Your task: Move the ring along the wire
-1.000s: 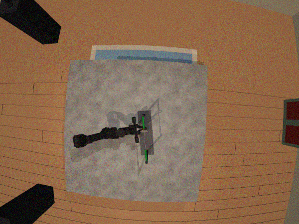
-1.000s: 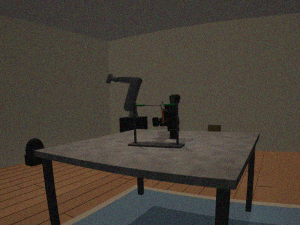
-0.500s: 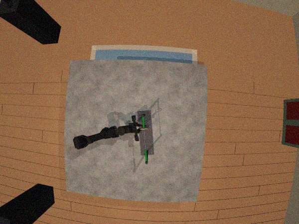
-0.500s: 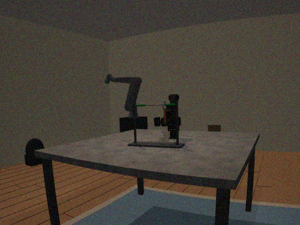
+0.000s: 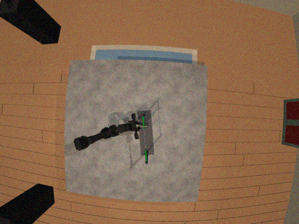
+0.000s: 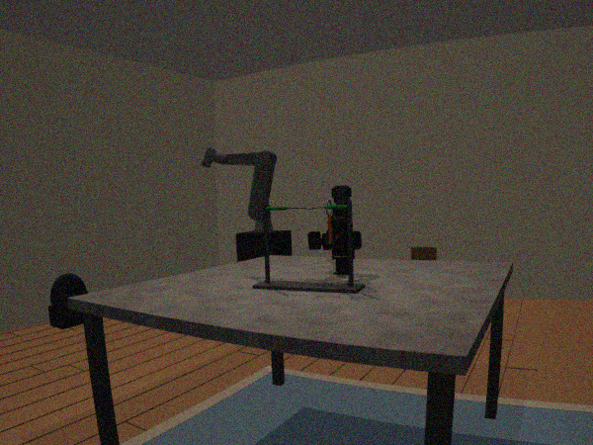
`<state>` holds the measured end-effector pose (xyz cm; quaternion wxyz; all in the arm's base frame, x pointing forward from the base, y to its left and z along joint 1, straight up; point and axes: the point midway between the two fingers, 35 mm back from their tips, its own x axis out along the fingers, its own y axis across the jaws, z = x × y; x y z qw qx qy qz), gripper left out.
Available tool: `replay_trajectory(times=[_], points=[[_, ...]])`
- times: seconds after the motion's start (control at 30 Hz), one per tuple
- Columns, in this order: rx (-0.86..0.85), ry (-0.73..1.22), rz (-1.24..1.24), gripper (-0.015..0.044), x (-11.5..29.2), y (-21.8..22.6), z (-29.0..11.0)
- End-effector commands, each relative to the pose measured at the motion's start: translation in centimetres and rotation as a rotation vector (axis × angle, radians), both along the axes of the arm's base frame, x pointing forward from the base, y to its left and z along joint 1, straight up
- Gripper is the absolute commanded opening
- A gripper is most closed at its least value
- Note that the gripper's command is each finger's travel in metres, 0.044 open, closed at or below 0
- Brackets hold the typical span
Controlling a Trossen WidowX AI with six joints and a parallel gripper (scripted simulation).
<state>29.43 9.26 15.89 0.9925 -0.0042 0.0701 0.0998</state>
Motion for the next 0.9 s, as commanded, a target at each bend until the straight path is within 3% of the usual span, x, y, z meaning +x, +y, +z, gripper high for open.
replay_trajectory(times=[0.0, 0.87], points=[[0.005, -0.003, 0.0, -0.015, 0.0, 0.5, 0.1], [0.005, -0.003, 0.001, -0.015, 0.0, 0.8, -1.5]])
